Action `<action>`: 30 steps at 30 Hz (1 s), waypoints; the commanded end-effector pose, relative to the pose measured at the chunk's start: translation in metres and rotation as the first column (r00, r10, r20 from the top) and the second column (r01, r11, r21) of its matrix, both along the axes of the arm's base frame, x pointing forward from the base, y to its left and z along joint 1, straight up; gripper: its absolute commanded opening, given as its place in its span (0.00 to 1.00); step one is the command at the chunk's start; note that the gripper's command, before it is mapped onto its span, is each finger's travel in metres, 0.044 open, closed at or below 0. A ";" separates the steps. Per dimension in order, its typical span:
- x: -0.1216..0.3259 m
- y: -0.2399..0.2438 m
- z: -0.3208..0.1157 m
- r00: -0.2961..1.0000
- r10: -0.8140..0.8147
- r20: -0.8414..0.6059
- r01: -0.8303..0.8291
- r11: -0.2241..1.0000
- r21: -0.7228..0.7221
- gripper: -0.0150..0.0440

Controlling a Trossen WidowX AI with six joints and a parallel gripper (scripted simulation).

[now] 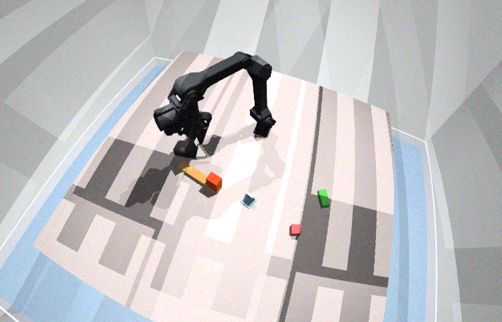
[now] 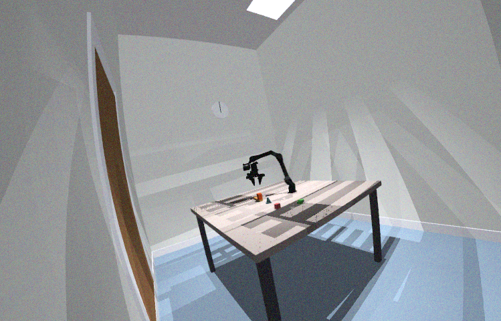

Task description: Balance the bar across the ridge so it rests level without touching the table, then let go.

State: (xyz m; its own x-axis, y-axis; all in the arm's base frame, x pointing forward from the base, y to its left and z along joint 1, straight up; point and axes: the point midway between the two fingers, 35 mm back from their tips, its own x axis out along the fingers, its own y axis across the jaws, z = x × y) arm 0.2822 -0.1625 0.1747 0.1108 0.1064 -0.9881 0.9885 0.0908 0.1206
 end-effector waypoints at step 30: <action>0.037 0.012 -0.071 0.942 -0.325 -0.084 0.315 0.943 -0.110 0.79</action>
